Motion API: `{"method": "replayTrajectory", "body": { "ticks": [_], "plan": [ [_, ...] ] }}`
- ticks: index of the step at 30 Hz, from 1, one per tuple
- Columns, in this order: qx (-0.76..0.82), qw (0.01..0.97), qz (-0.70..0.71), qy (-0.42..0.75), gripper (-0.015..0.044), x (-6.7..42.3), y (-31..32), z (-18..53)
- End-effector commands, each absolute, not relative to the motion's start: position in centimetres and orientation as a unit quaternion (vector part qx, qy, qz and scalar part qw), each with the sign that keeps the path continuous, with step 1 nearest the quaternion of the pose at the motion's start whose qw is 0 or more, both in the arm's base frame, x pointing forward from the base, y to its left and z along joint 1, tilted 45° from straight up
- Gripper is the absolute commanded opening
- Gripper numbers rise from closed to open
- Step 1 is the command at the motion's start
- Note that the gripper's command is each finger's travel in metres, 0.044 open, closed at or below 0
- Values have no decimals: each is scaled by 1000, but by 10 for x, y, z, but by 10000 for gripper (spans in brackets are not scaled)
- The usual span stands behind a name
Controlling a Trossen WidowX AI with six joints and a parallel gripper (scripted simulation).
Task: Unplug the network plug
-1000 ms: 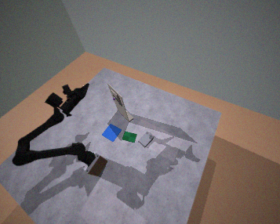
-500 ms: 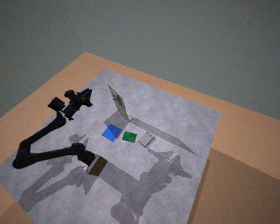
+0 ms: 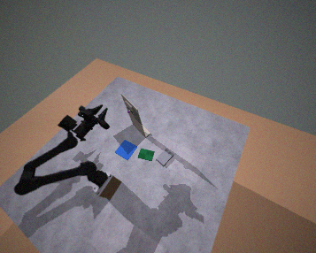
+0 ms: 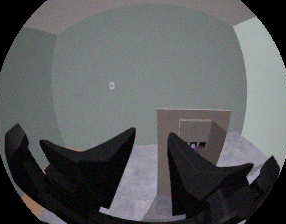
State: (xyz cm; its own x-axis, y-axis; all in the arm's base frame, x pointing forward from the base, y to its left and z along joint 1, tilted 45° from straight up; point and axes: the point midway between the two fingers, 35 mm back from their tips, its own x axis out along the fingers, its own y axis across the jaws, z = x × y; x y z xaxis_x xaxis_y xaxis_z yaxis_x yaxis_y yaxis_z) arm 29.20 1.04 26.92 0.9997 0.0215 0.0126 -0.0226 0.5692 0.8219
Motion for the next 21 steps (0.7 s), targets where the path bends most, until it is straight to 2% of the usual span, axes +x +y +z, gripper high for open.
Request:
{"method": "replayTrajectory", "body": {
  "ticks": [1,21],
  "plan": [
    [520,854,14,7,156,289,13,258],
    [777,628,9,35,156,272,22,213]
  ]
}}
